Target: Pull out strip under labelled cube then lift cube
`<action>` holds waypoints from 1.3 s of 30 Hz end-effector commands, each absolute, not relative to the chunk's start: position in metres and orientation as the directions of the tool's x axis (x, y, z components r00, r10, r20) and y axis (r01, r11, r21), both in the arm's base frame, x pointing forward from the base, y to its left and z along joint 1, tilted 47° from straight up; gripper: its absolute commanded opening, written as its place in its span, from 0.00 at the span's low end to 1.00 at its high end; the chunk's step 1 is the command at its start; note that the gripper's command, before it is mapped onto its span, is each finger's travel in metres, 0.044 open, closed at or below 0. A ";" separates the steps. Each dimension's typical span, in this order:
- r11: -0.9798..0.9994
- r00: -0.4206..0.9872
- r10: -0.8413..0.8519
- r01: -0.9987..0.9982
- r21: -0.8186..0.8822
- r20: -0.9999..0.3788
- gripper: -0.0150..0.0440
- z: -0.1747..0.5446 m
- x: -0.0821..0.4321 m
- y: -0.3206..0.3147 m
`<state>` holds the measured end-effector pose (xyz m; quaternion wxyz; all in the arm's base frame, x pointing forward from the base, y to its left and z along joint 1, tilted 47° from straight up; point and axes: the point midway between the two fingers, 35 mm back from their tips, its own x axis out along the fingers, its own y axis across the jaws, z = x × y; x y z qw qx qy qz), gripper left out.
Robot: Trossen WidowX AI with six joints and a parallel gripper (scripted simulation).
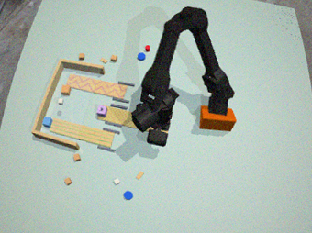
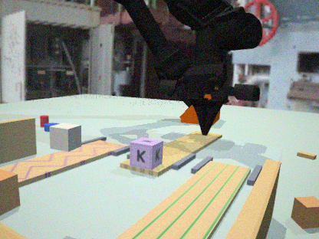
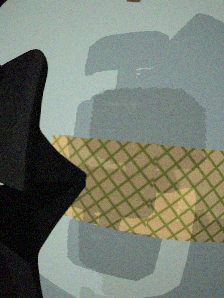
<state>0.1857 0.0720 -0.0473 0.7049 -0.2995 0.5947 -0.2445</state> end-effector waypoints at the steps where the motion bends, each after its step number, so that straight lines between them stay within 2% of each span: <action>1: 0.700 0.159 -0.703 -0.015 -0.714 -0.693 0.25 -0.034 0.184 0.087; 8: 0.696 0.145 -0.708 -0.017 -0.717 -0.691 0.25 -0.019 0.181 0.102; 25: 0.694 0.148 -0.708 -0.032 -0.719 -0.690 1.00 -0.008 0.243 0.111; 39: 0.694 0.150 -0.708 -0.030 -0.719 -0.690 1.00 0.003 0.289 0.120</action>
